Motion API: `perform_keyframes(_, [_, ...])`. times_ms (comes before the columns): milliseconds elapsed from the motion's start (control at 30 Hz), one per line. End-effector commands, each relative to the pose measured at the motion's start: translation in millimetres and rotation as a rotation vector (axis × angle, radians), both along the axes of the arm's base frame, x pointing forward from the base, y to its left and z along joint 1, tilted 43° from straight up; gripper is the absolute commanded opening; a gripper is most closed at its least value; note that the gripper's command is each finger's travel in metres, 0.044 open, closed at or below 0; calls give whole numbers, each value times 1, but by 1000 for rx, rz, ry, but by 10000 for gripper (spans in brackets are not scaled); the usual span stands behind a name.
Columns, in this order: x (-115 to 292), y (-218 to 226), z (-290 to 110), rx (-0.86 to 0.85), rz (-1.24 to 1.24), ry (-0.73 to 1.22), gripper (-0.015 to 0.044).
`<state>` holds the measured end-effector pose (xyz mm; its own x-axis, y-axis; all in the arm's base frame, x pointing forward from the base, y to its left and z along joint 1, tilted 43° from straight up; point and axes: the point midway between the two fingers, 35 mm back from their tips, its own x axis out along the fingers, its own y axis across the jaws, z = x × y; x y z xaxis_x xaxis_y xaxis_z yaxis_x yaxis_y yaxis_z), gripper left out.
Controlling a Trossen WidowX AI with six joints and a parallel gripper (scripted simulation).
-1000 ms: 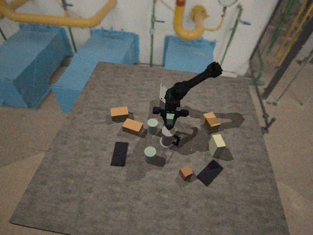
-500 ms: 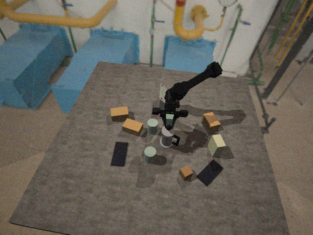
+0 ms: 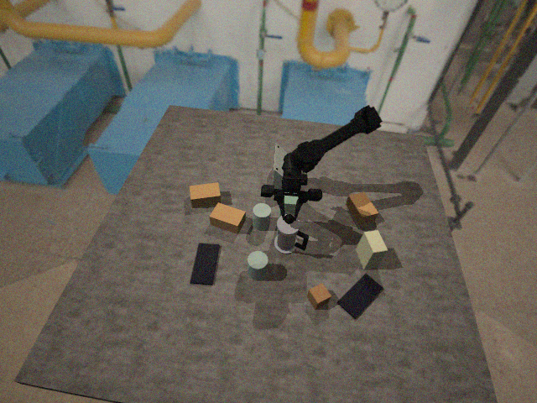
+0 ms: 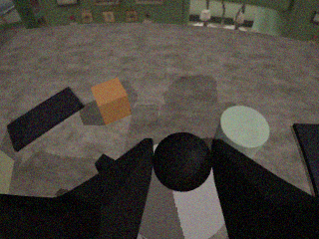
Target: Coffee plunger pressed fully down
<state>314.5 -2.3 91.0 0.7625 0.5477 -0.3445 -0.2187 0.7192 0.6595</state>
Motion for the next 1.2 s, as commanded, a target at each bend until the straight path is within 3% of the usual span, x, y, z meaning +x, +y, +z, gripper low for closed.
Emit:
perform_keyframes(0, [-1,3,-4,15,11,18,126])
perform_keyframes(333, [0,0,0,0,0,0,126])
perform_keyframes(733, [0,0,0,0,0,0,440])
perform_keyframes(967, [1,-13,10,-5,6,10,440])
perform_keyframes(1167, [-9,-48,55,10,17,19,440])
